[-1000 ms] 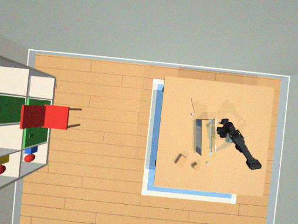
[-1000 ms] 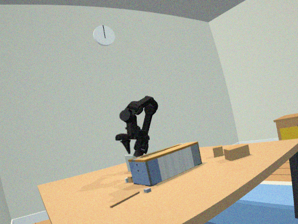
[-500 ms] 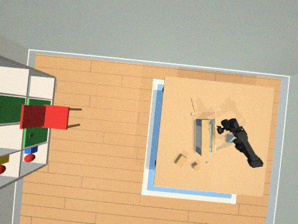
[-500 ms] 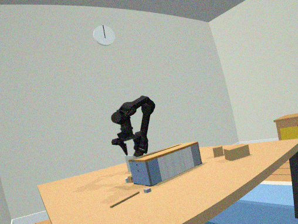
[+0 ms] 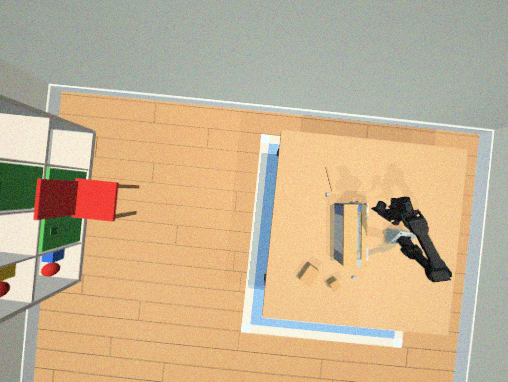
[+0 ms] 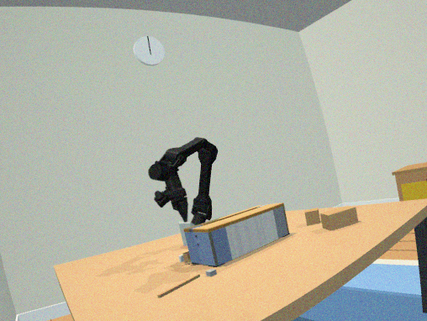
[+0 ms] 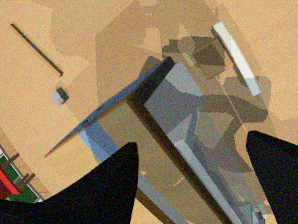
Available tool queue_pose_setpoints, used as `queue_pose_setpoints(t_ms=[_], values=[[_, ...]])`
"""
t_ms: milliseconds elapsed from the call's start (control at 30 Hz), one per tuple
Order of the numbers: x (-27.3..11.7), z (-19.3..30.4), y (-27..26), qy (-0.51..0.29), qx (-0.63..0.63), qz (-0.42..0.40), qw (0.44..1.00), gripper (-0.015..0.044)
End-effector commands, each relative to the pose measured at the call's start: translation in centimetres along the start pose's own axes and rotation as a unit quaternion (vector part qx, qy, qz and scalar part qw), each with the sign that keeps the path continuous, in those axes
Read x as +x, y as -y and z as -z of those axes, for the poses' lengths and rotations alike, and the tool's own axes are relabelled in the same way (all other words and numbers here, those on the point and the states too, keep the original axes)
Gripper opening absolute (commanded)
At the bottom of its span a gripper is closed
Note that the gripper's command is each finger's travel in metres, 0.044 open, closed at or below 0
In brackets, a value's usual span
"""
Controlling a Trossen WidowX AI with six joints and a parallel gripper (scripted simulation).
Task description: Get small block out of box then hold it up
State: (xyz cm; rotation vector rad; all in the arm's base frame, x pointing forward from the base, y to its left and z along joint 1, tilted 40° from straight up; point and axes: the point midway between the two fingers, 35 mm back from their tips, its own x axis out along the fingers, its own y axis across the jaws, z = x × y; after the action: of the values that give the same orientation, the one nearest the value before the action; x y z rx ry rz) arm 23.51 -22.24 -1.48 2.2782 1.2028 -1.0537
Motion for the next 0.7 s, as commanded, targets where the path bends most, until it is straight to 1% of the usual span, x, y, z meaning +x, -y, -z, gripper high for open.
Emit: queue_pose_setpoints(t_ms=[0,33,100,533,600,667], values=[[-1.0,-1.2,-0.4,-0.06,0.446,-0.011,0.893,0.0285],[-1.0,-1.2,-0.3,-0.063,0.476,-0.009,0.877,0.0285],[-1.0,-1.3,-0.3,-0.066,0.498,-0.008,0.865,0.0285],[-1.0,-1.3,-0.3,-0.066,0.498,-0.008,0.865,0.0285],[-0.2,-1.4,-0.2,-0.066,0.498,-0.008,0.865,0.0285],[2.3,-1.7,0.3,-0.066,0.498,-0.008,0.865,0.0285]])
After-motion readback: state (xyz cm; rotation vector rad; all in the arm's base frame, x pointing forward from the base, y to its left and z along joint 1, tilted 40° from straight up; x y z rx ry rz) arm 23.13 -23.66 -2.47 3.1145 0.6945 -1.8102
